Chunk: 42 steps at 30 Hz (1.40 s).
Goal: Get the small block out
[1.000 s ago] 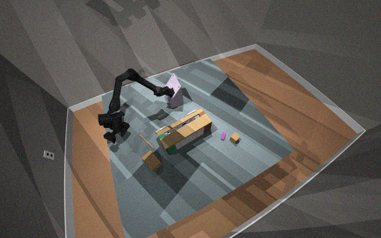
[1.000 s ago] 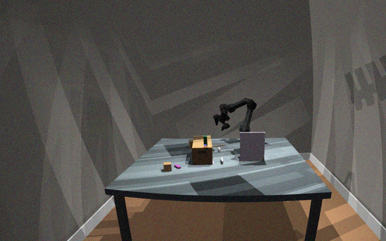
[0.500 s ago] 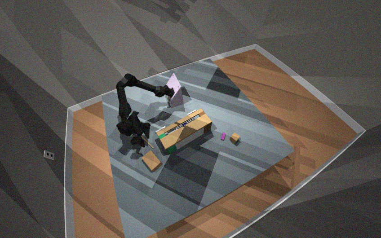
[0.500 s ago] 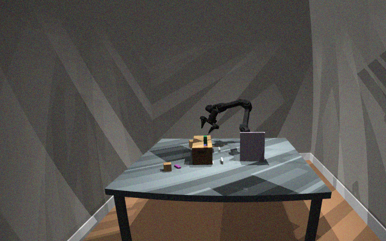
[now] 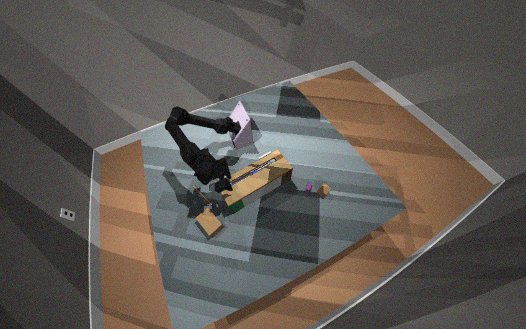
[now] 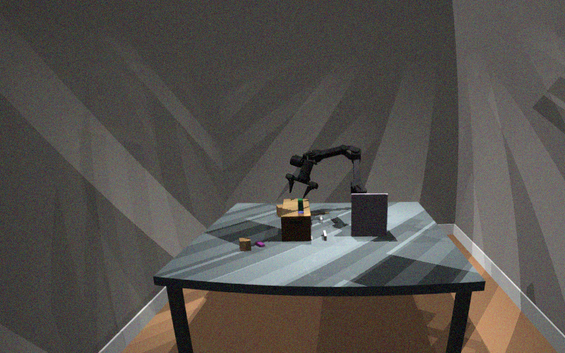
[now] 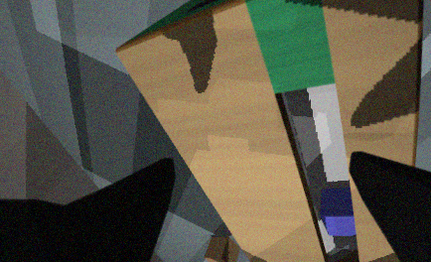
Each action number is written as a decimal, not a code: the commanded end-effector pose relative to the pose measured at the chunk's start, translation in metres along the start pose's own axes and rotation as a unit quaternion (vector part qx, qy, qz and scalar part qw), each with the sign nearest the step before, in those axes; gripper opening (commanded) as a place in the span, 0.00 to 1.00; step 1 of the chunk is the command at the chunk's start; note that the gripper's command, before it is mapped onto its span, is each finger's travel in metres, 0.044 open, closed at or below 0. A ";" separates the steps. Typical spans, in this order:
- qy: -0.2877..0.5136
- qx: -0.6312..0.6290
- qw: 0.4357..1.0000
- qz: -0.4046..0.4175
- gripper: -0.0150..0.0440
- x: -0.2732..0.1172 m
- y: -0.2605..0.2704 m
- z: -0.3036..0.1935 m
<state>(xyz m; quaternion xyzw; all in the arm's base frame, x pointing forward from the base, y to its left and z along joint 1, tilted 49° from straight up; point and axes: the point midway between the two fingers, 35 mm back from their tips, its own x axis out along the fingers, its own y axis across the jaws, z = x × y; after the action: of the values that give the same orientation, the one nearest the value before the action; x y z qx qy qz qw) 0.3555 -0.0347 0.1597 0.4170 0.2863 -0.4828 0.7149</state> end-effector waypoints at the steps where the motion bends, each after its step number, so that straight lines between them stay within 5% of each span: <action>1: 0.023 -0.045 0.995 -0.085 0.93 0.011 -0.034 -0.050; 7: 0.015 -0.101 0.976 -0.192 0.93 0.010 -0.084 -0.094; 42: 0.016 -0.101 0.976 -0.192 0.93 0.052 -0.097 -0.073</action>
<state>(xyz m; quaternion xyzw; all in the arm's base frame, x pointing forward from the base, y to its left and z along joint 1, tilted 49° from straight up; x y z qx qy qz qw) 0.2844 -0.0082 0.0534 0.2897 0.4195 -0.5732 0.6416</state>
